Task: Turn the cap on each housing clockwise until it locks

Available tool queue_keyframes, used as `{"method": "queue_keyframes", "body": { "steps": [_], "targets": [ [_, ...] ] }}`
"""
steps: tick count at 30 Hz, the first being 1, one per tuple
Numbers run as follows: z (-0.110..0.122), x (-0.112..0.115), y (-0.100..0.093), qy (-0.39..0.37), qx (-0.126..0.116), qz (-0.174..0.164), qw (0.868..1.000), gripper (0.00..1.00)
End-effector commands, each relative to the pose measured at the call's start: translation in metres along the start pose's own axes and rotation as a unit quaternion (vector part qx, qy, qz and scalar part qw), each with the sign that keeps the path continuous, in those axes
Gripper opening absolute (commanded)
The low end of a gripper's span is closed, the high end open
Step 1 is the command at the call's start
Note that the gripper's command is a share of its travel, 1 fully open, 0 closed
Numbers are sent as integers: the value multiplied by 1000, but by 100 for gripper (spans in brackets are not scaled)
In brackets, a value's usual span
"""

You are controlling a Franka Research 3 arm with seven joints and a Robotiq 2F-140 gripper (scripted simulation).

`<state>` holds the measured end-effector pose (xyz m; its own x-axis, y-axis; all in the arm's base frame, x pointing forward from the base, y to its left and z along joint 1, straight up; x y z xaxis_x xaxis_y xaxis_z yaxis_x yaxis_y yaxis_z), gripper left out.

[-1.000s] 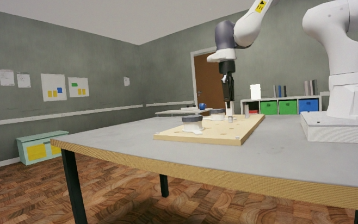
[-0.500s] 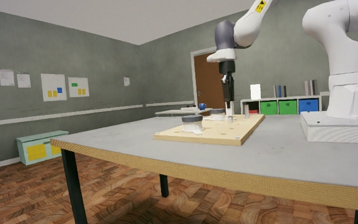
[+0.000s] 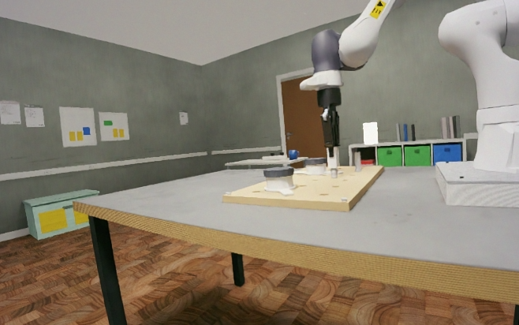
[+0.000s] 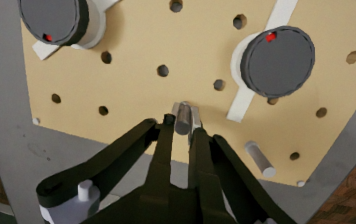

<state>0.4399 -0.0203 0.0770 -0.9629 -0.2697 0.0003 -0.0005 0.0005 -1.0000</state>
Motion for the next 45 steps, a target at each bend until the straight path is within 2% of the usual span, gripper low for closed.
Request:
{"method": "queue_keyframes", "body": {
  "steps": [1,28,45],
  "targets": [
    [0,0,0,2,0,0,1000,10],
    [0,0,-1,2,0,0,1000,10],
    [0,0,-13,2,0,0,1000,10]
  ]
}}
Point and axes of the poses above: the point where the finger pads meet when closed, its own y axis out along the fingers, its own z axis across the jaws, x = y × z, the point moved 4 cm from there along -y, back along the fingers, and after that the axes turned 12 degrees about -y, right-handed, at the moved point
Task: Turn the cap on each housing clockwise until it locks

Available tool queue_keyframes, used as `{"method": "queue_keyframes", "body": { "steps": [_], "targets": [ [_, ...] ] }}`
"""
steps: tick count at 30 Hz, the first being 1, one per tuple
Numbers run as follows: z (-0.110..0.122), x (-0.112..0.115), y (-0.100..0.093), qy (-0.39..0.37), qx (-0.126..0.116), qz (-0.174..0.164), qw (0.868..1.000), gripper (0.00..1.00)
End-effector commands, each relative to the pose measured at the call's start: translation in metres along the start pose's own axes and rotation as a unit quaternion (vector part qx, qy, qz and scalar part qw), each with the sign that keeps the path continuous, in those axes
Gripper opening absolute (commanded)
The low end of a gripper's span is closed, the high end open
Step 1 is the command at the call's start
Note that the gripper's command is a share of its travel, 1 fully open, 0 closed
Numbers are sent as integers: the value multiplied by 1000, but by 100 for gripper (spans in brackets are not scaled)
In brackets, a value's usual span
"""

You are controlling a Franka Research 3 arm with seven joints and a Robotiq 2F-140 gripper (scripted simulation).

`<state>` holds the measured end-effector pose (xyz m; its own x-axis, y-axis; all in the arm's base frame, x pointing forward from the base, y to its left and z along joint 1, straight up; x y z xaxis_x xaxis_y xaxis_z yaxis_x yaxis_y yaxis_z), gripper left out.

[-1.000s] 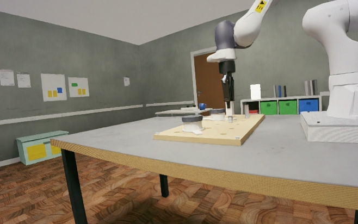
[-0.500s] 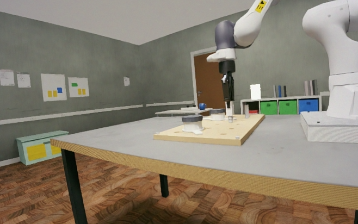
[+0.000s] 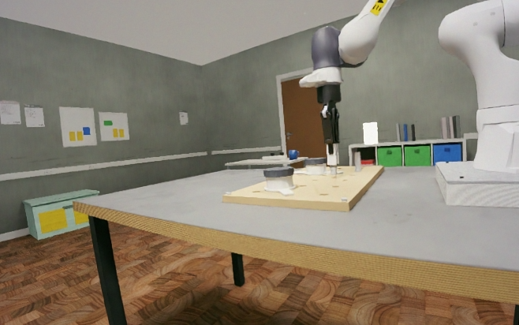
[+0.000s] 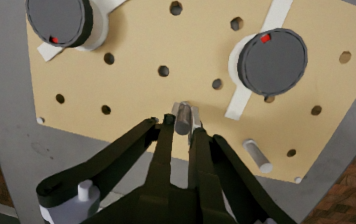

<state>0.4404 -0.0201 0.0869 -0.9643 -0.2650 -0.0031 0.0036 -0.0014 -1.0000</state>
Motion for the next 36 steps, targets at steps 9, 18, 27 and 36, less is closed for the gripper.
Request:
{"method": "queue_keyframes", "body": {
  "steps": [9,18,27,36],
  "targets": [
    [0,1,-15,-1,-1,-2,1000,10],
    [0,1,-33,-1,-1,-2,1000,10],
    [0,1,-48,-1,-1,-2,1000,10],
    [0,0,-67,-1,-1,-2,1000,10]
  ]
}}
Point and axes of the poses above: the point where the finger pads meet when closed, its own y axis out along the fingers, its own z axis across the jaws, x = y × z, the point moved 4 cm from there along -y, back along the fingers, and after that the axes turned 12 degrees about -y, right-handed, at the moved point
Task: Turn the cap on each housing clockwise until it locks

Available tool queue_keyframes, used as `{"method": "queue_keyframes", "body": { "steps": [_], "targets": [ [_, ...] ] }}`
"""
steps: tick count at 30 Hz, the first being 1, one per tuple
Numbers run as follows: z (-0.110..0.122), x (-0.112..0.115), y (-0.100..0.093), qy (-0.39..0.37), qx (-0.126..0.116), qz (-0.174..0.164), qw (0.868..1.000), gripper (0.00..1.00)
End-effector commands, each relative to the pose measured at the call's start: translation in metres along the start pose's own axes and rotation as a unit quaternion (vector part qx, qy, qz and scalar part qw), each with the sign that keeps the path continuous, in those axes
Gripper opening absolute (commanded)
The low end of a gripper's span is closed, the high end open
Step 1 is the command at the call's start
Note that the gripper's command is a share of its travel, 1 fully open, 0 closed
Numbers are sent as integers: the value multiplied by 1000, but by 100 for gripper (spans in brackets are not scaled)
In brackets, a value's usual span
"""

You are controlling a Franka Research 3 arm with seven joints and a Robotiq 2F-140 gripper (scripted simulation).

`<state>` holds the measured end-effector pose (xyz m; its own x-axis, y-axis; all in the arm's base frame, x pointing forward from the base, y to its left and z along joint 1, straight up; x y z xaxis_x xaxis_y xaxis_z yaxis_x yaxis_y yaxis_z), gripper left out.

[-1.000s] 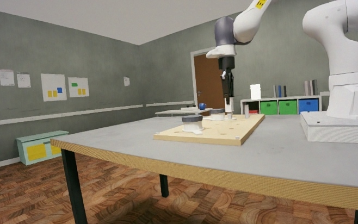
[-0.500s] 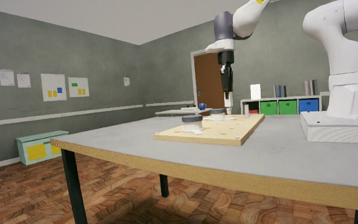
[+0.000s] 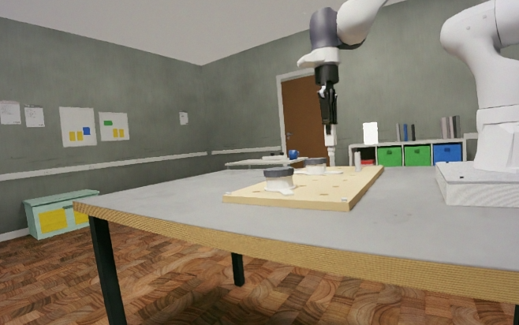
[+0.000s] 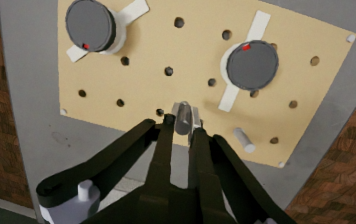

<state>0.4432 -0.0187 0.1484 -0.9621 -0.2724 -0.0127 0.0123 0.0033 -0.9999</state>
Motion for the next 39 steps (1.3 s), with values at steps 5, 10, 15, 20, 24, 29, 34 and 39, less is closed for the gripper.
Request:
{"method": "queue_keyframes", "body": {
  "steps": [5,10,15,20,24,29,34,39],
  "targets": [
    [1,4,-11,3,0,-6,1000,10],
    [1,4,-20,3,0,-6,1000,10],
    [1,3,-26,3,0,-6,1000,10],
    [1,3,-31,3,0,-6,1000,10],
    [1,3,-33,3,0,-6,1000,10],
    [1,3,-35,3,0,-6,1000,10],
    [1,3,-35,3,0,-6,1000,10],
    [1,3,-35,3,0,-6,1000,10]
  ]
}}
Point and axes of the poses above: the point where the finger pads meet when closed, its own y axis out along the fingers, its own z axis across the jaws, x = y × z, the point moved 4 cm from there along -y, back along the fingers, and after that the axes turned 12 degrees about -y, right-handed, at the moved point
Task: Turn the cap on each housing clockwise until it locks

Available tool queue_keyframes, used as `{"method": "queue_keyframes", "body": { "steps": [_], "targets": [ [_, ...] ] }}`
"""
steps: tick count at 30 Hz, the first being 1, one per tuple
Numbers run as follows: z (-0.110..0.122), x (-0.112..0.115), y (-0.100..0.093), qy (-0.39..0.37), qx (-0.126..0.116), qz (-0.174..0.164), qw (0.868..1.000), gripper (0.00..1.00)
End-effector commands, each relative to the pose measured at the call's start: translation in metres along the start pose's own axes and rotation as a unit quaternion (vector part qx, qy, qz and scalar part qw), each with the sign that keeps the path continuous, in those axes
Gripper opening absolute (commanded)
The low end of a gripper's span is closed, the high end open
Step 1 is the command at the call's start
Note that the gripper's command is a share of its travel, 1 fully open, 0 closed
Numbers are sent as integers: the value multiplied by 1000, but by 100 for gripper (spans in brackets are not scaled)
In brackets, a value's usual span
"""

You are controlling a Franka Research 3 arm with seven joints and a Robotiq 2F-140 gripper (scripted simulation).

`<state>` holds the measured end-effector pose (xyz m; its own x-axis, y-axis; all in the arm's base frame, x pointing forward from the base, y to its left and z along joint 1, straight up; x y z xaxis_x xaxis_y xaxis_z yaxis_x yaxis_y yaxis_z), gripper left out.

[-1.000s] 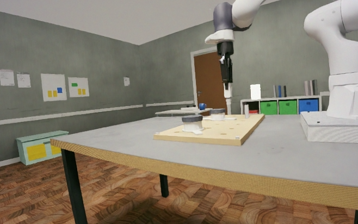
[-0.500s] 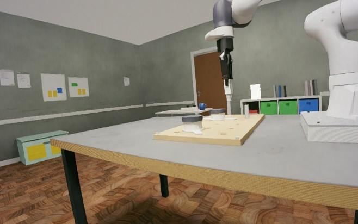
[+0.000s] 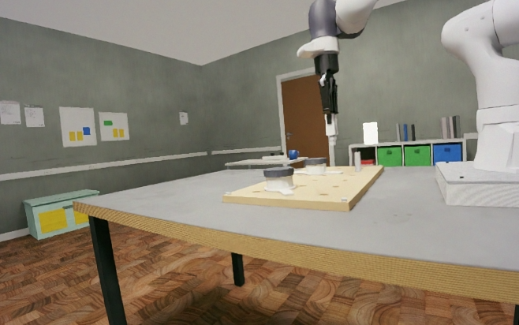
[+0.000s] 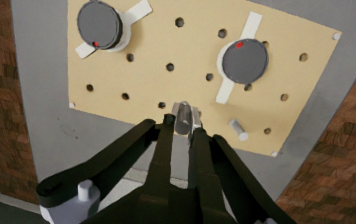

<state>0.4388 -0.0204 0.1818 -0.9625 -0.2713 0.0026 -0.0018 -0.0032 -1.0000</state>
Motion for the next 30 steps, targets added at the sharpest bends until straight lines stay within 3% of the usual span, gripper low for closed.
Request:
{"method": "queue_keyframes", "body": {
  "steps": [1,8,30],
  "targets": [
    [-1,-1,-2,3,-1,1,1000,10],
    [-56,34,-2,3,-1,1,1000,10],
    [-57,35,3,3,-1,1,1000,10]
  ]
}}
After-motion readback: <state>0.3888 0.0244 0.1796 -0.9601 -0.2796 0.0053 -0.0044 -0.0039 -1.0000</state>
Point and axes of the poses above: the point where the finger pads meet when closed, its own y axis out along the fingers, its own z axis across the jaws, x = y × z, the point moved 4 cm from there along -y, back along the fingers, and after that the axes turned 12 degrees about -y, right-handed, at the moved point
